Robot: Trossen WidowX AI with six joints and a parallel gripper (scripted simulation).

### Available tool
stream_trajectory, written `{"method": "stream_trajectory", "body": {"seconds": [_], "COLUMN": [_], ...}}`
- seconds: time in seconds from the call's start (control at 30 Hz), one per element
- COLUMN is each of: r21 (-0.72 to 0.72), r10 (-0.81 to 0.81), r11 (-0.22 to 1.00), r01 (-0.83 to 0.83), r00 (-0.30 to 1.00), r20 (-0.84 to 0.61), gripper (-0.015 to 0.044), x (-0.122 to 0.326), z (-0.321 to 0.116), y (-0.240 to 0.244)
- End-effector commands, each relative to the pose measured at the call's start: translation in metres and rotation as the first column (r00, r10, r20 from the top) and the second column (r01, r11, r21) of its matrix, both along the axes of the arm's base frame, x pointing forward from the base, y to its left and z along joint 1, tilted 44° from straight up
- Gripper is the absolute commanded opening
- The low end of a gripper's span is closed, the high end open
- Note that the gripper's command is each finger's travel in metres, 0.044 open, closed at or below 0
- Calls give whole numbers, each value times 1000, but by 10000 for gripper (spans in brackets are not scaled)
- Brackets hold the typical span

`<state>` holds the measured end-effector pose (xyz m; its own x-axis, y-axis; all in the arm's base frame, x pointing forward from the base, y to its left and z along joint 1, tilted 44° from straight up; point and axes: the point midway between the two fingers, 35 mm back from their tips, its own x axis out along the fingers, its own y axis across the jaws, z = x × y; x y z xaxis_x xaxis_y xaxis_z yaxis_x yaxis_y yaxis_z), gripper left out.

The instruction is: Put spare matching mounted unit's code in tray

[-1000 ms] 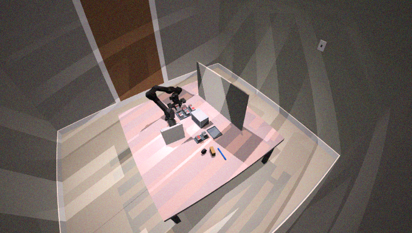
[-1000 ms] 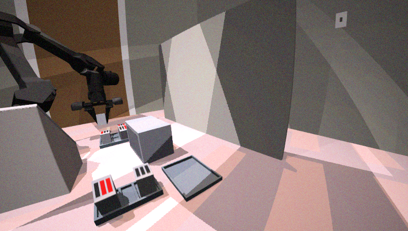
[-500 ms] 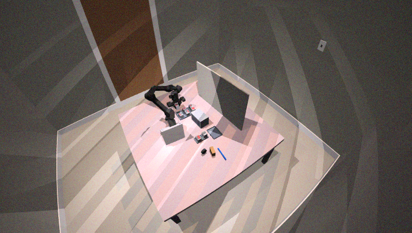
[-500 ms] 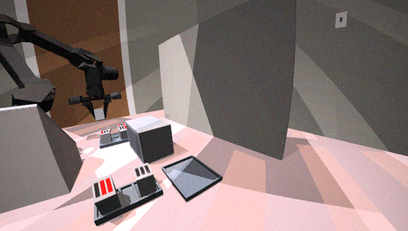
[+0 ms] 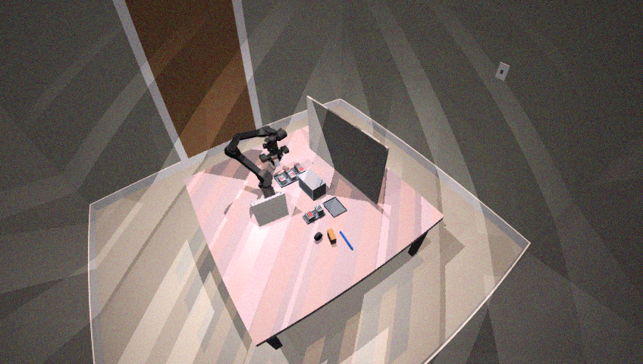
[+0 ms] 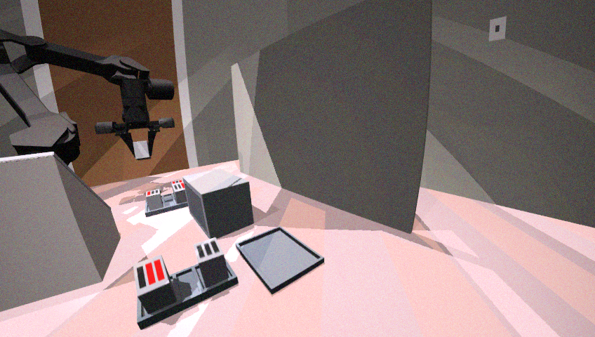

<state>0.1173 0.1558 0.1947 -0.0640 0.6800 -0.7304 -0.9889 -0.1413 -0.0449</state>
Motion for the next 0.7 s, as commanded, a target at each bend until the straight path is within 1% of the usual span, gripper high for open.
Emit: {"method": "stream_trajectory", "body": {"seconds": [0.0, 0.27, 0.5, 0.67], "r21": [13, 12, -40, -56], "r10": [2, -10, -69, -81], "r11": [1000, 1000, 997, 995], "r01": [-2, 10, 69, 81], "r00": [1000, 1000, 998, 997], "r20": [3, 4, 7, 12], "gripper": [0, 0, 0, 0], "x": [-1, 1, 33, 56], "z": [12, 17, 11, 6], "y": [-10, -17, -28, -35]}}
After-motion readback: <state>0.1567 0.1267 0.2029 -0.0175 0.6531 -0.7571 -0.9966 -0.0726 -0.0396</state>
